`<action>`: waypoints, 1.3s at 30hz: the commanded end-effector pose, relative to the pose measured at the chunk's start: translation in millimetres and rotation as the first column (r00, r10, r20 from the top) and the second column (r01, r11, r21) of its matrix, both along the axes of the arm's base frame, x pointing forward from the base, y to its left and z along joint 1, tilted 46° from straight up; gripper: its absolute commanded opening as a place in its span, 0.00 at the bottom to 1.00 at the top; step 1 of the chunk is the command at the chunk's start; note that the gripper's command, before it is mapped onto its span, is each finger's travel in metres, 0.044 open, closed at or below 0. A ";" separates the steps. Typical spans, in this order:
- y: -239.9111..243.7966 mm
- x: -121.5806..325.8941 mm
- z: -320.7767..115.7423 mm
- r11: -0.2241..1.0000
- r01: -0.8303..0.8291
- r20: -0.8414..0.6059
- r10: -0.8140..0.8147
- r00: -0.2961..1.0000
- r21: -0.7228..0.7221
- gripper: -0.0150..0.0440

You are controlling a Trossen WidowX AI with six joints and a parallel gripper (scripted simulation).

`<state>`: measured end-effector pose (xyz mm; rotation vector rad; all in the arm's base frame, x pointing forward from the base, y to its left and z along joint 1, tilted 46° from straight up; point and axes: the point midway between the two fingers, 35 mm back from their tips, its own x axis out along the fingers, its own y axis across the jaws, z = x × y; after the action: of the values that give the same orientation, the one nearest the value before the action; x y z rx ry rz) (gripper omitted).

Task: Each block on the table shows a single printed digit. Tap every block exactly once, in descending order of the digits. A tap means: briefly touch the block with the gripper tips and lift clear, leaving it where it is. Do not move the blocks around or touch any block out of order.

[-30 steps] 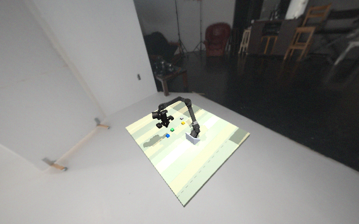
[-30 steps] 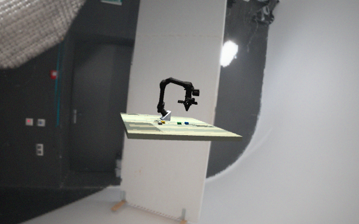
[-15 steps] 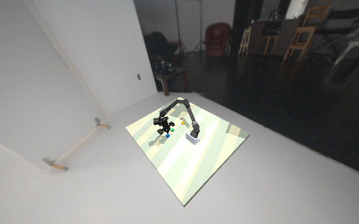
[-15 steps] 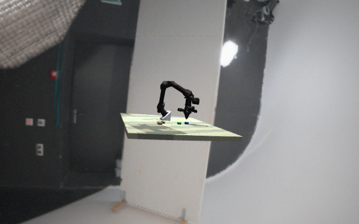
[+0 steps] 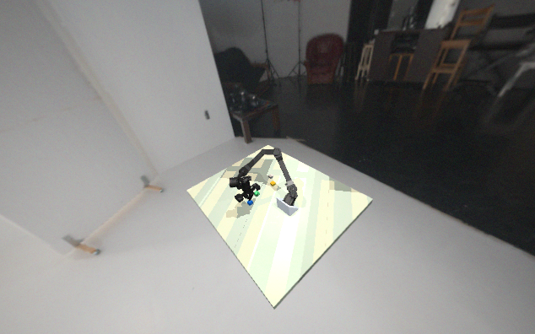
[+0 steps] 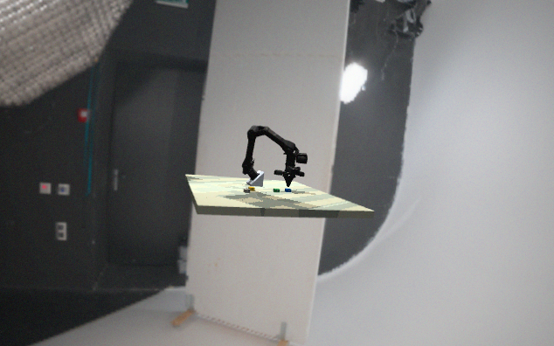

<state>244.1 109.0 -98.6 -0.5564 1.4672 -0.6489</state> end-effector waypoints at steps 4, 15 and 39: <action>-11.8 -3.0 -9.1 1.000 -0.002 -0.010 0.002 1.000 -0.013 0.29; -7.8 -1.2 -6.8 1.000 0.000 -0.003 0.000 1.000 -0.004 0.29; 22.9 54.2 124.2 1.000 -0.013 -0.016 0.014 1.000 0.026 0.29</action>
<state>265.1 156.9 -9.8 -0.6007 1.4984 -0.6176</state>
